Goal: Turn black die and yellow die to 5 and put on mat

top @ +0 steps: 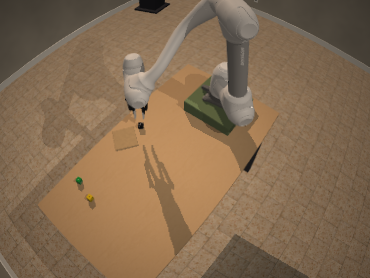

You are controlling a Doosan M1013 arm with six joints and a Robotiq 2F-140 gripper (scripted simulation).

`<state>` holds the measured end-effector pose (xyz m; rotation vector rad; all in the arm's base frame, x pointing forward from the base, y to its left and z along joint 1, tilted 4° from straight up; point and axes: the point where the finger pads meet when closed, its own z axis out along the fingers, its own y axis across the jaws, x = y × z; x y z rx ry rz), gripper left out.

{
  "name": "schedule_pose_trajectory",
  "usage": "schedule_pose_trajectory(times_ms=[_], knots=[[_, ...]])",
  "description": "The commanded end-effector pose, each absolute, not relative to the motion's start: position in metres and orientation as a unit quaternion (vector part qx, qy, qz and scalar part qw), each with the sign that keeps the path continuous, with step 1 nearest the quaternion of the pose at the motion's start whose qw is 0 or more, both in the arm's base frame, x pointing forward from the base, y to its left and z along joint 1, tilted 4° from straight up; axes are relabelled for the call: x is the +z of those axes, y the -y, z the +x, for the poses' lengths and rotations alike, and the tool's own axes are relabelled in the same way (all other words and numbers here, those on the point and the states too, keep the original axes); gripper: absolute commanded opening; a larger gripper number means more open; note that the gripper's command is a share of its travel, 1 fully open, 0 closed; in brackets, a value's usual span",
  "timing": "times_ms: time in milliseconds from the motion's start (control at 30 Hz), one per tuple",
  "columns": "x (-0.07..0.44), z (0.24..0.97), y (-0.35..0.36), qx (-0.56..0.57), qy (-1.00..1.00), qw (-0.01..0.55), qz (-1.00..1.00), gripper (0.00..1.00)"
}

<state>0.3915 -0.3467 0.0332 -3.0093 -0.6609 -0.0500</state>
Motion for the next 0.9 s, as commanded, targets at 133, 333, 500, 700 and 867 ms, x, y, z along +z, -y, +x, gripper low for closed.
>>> schedule_pose_trajectory(times_ms=[133,333,500,700,867], knots=[[0.0310,0.3911,0.3464,-0.018,0.212,0.031,-0.977,0.35],[0.0310,0.3911,0.3464,-0.018,0.212,0.031,-0.977,0.35],[0.0305,0.3911,0.3464,-0.018,0.212,0.031,-0.977,0.35],[0.0290,0.3912,0.3463,-0.018,0.212,0.031,-0.977,0.35],[0.0253,0.3912,0.3460,-0.018,0.213,0.031,-0.976,0.35]])
